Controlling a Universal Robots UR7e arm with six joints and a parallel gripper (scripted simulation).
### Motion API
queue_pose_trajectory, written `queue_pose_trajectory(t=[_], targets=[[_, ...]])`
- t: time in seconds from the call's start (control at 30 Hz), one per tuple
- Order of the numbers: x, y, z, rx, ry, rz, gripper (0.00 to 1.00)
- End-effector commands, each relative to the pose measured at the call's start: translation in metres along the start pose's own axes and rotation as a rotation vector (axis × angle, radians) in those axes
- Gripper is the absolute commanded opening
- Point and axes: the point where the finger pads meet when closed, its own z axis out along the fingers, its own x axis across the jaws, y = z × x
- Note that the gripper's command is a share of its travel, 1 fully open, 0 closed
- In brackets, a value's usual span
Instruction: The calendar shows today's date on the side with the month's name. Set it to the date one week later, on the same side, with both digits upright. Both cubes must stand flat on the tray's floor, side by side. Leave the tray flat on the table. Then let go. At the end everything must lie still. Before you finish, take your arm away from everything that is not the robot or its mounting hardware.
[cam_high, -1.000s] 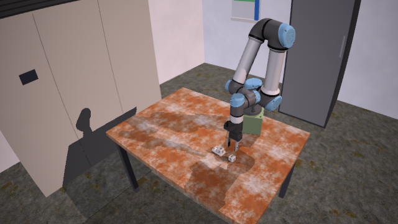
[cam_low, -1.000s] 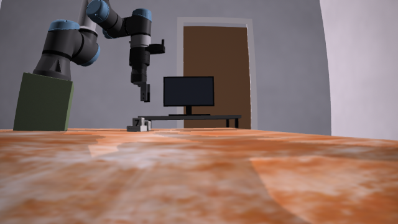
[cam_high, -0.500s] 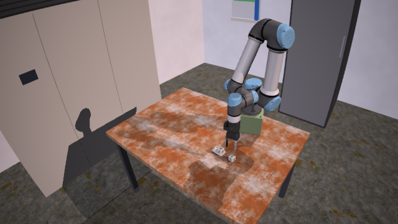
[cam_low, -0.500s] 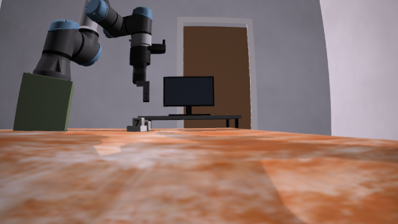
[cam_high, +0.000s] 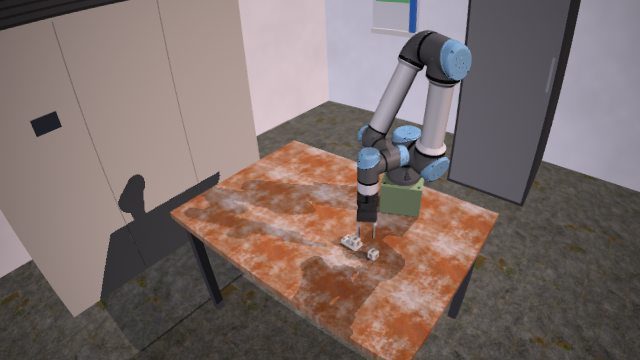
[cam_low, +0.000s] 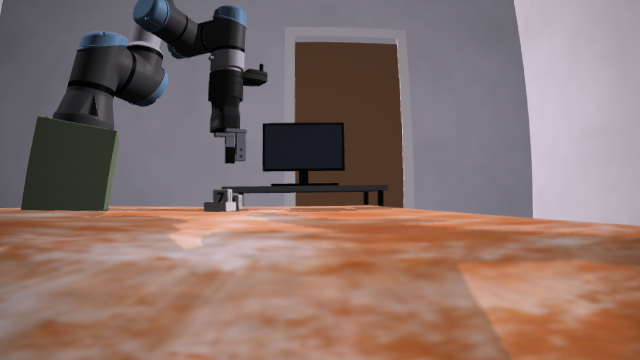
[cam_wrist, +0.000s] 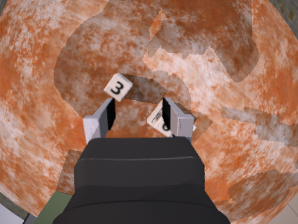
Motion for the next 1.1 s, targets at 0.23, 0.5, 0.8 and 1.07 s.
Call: queue_pose_trajectory(t=[0.23, 0.5, 0.8, 1.07], targets=[[0.016, 0.013, -0.001, 0.001, 0.001, -0.356, 1.00], [0.025, 0.022, -0.001, 0.001, 0.001, -0.551, 1.00], [0.036, 0.035, -0.001, 0.002, 0.002, -0.776, 1.00], [0.040, 0.040, -0.002, 0.002, 0.003, -0.869, 1.00]])
